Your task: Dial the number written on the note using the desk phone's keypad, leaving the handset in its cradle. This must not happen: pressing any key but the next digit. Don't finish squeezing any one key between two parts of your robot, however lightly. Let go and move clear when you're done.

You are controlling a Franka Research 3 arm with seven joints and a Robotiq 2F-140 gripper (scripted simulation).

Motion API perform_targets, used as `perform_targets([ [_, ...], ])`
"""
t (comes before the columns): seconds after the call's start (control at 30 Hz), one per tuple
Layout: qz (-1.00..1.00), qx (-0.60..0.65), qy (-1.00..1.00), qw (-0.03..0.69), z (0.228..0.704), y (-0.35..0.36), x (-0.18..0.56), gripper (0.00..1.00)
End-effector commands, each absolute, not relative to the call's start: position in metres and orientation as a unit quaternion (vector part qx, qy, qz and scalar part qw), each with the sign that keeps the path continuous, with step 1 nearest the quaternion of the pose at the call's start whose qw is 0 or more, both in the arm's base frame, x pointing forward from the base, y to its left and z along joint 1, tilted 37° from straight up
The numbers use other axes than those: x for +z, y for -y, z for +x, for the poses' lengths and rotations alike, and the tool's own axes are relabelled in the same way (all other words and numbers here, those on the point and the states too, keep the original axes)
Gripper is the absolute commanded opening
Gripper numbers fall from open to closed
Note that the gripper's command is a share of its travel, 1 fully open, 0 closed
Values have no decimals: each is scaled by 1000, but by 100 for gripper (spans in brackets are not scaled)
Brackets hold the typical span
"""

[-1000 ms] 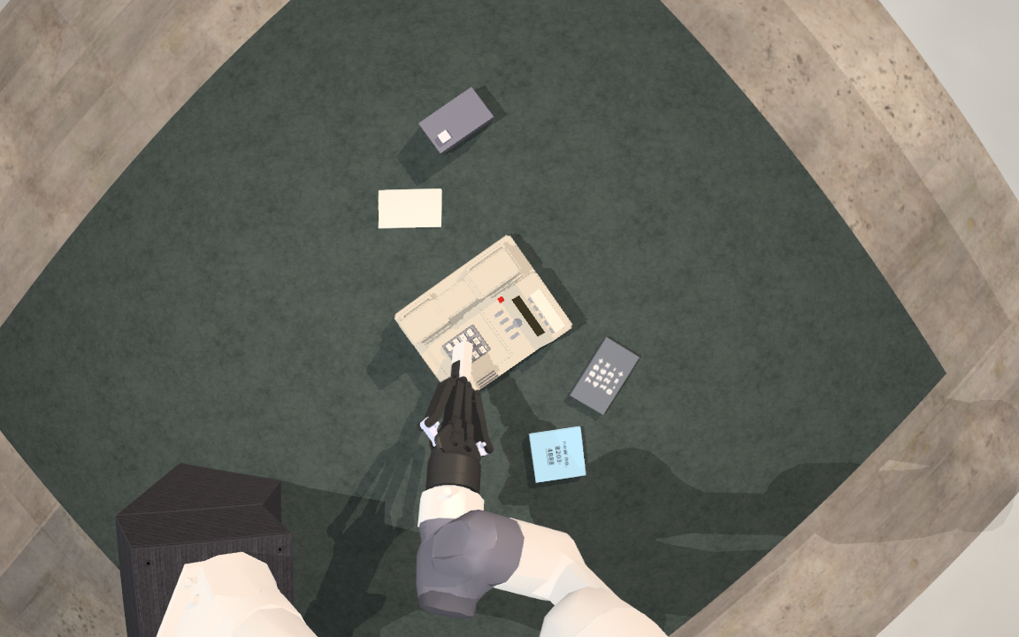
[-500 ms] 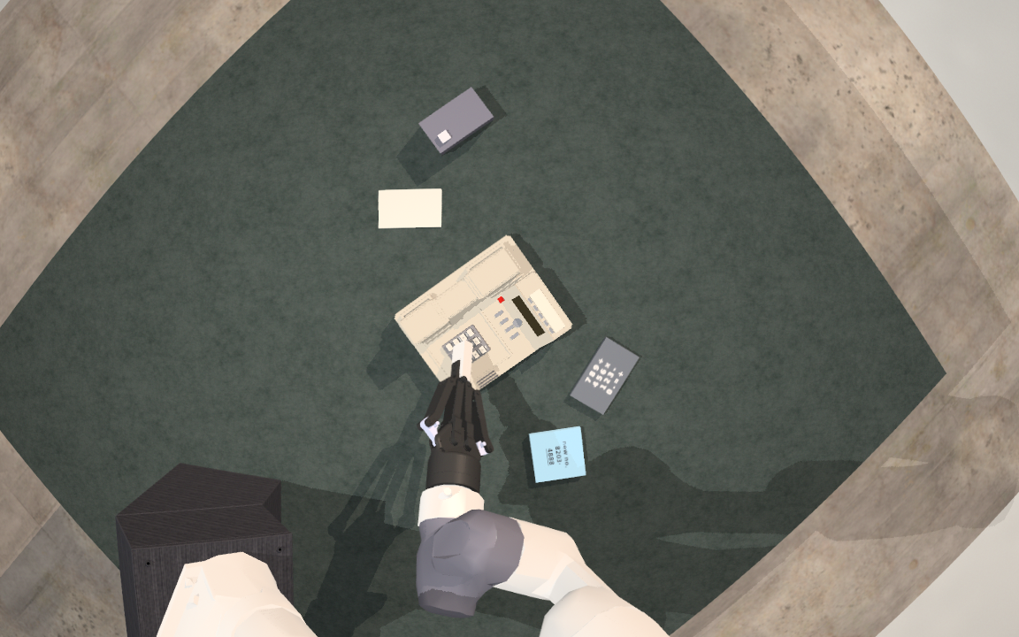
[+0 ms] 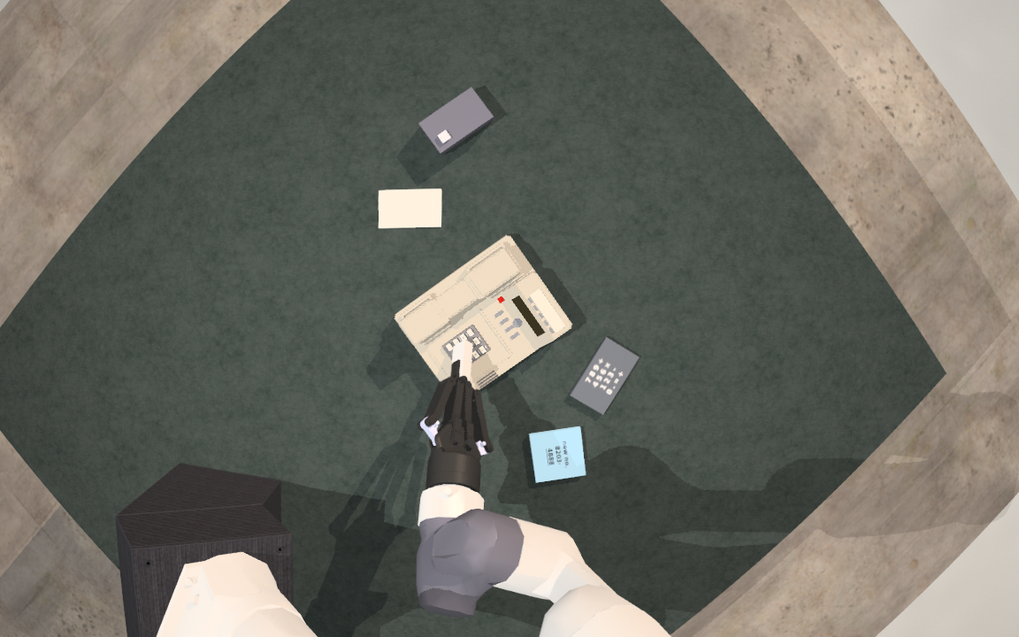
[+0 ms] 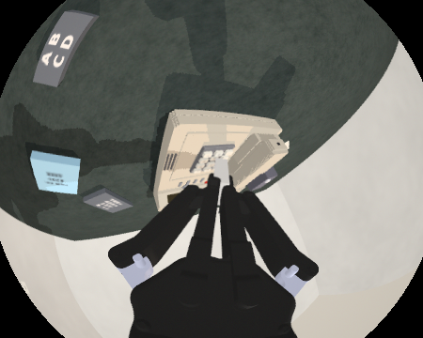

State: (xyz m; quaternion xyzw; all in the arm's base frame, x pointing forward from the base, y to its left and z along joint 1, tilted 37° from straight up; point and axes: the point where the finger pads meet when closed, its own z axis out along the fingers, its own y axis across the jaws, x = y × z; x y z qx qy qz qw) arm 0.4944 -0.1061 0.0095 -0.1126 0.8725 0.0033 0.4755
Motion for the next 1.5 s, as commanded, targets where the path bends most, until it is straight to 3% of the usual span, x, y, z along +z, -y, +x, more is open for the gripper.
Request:
perform_targets([
  [0.0, -113, 2, -872, 477, 496, 108, 10, 0],
  [1.47, -113, 2, -872, 477, 491, 102, 19, 0],
])
